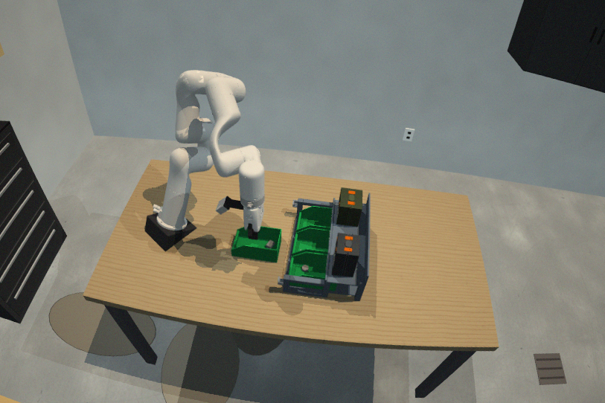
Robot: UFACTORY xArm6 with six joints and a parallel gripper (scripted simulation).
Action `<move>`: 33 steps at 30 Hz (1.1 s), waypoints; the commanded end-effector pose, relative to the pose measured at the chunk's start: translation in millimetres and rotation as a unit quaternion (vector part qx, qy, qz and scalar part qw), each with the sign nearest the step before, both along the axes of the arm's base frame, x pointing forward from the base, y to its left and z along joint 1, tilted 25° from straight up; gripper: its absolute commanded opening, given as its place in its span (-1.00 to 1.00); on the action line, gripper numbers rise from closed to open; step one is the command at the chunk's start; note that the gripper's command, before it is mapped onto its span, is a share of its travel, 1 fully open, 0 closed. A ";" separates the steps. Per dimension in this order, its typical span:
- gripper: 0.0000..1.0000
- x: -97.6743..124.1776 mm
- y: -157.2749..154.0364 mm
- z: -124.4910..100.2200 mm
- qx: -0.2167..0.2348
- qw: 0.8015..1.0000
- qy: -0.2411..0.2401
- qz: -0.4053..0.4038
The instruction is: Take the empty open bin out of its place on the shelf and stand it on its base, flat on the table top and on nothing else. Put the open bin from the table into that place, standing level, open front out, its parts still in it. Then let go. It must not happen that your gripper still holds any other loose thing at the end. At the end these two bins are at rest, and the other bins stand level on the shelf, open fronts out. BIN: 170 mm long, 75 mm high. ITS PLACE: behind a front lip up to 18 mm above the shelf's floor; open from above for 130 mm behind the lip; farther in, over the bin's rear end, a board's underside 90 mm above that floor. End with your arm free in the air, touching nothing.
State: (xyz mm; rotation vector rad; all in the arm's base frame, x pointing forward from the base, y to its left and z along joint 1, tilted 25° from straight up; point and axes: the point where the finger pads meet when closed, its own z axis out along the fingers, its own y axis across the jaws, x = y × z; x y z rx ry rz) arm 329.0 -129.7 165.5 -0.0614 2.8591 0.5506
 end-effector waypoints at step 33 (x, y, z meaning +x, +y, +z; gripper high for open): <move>-1.00 0.3 -1.6 3.1 -0.001 1.000 -0.001 0.000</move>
